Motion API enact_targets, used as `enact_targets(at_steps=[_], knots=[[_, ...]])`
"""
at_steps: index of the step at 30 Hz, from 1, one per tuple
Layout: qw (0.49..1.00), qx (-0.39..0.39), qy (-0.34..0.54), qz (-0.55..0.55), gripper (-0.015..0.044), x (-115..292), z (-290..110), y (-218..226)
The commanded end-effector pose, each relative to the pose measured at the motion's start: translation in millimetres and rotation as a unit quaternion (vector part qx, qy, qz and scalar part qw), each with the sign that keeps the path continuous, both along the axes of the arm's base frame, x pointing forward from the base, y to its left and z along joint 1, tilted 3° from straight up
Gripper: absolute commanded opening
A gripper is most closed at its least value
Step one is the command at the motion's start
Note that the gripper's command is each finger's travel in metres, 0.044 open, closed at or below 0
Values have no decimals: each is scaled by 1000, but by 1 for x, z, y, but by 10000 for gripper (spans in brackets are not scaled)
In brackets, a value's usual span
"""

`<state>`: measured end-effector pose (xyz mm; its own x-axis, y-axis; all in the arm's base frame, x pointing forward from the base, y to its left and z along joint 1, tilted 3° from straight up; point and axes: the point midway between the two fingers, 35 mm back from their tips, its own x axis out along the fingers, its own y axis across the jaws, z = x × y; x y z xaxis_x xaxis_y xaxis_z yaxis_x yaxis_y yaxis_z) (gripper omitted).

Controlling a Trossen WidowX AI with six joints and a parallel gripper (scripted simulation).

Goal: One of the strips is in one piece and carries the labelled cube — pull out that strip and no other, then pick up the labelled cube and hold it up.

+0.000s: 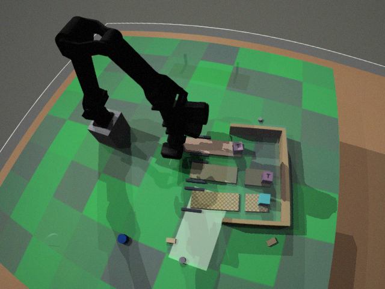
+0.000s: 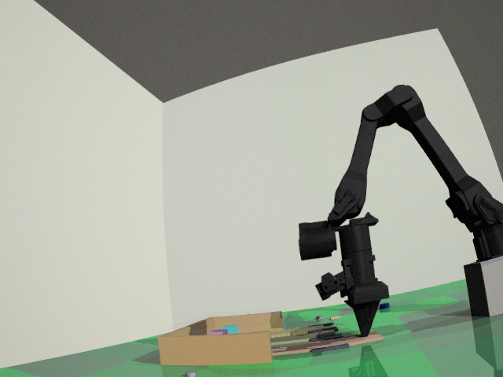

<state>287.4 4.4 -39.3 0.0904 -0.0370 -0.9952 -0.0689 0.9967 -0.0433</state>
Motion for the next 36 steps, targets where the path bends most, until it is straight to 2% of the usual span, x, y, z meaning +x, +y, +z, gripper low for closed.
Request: enact_targets(at_steps=[1,36], knots=[[1000,-2,11,2,0,-12,-5,-2],[1000,-2,13,2,0,-64,-9,-7]])
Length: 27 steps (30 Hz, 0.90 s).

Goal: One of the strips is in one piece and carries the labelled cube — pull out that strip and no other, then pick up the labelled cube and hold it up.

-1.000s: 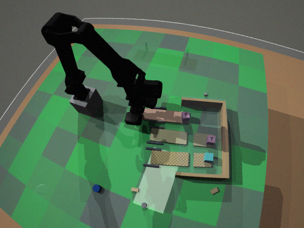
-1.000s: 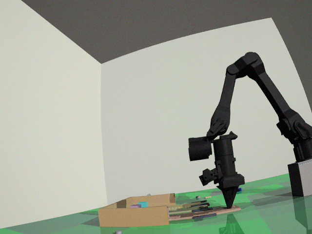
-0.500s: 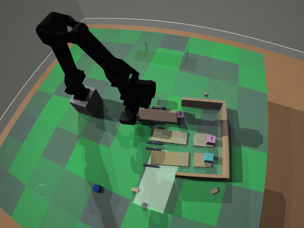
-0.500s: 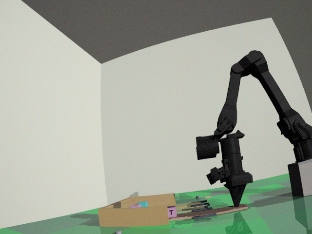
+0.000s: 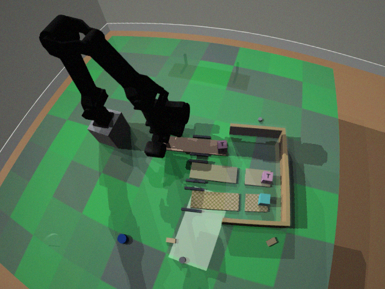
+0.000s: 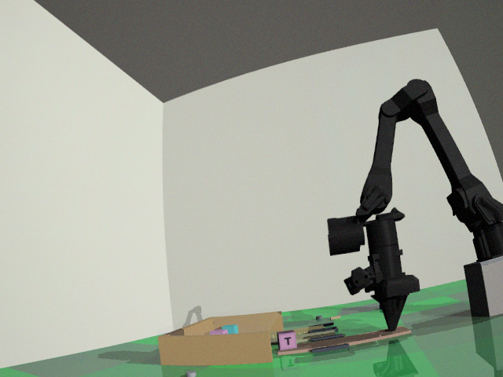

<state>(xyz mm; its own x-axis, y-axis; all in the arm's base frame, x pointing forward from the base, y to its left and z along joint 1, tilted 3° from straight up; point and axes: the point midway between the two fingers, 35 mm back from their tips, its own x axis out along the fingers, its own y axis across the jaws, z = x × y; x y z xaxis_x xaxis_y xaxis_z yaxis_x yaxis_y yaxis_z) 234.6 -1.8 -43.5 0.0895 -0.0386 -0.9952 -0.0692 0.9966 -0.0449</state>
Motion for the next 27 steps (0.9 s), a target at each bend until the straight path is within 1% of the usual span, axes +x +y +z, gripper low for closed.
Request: enact_targets(at_steps=[1,14,27], knots=[[1000,-2,13,2,0,-13,-5,-1],[1000,-2,14,2,0,-33,-6,-3],[1000,-2,14,2,0,-34,-6,-4]])
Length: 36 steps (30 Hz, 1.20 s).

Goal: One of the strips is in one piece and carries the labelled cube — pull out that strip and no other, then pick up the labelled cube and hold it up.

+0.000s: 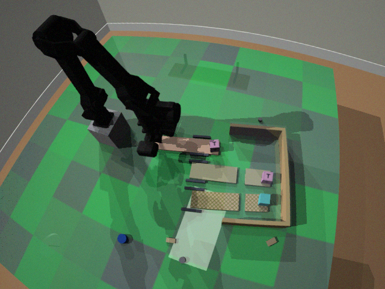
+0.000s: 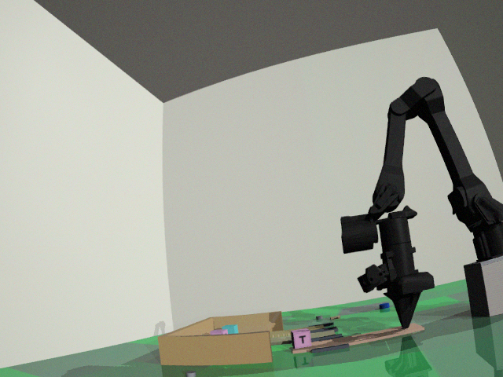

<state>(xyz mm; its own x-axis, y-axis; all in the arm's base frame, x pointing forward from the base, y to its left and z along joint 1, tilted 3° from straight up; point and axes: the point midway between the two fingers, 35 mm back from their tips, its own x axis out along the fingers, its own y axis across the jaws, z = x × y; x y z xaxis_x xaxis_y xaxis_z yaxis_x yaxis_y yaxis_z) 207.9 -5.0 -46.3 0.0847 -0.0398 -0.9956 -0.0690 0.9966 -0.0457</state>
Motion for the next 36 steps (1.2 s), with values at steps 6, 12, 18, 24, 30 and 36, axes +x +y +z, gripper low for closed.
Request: enact_targets(at_steps=[6,12,18,24,30,36], knots=[[1000,-1,12,2,0,-8,-3,0],[1000,-1,12,2,0,-8,-3,0],[1000,-1,12,2,0,-8,-3,0],[1000,-1,12,2,0,-8,-3,0],[1000,-1,10,2,0,-1,41,2],[999,-5,12,50,79,8,43,3]])
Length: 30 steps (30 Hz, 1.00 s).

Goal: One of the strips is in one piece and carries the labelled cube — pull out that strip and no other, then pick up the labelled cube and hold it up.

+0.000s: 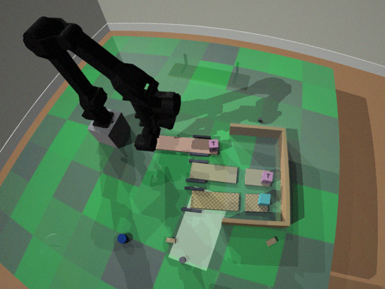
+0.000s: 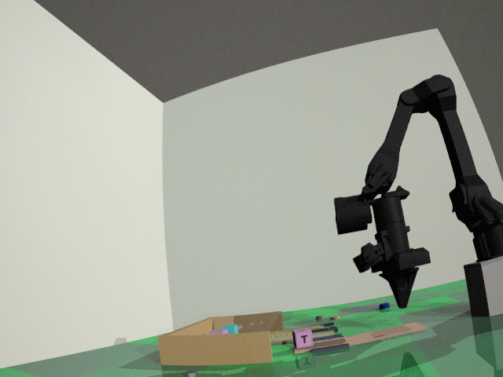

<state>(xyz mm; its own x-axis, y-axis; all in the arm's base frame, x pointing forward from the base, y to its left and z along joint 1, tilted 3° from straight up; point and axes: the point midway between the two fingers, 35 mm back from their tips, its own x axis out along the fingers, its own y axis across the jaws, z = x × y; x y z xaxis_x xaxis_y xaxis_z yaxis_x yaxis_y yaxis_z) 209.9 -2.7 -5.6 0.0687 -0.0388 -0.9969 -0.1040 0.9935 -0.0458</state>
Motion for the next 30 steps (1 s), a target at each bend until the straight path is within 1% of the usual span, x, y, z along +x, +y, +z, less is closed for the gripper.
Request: enact_targets(at_steps=[1,3,14,30], knots=[[998,-6,5,67,105,13,3,1],[995,-8,5,95,157,21,4,3],[995,-8,3,95,440,62,10,8],[995,-7,1,95,440,121,22,14]])
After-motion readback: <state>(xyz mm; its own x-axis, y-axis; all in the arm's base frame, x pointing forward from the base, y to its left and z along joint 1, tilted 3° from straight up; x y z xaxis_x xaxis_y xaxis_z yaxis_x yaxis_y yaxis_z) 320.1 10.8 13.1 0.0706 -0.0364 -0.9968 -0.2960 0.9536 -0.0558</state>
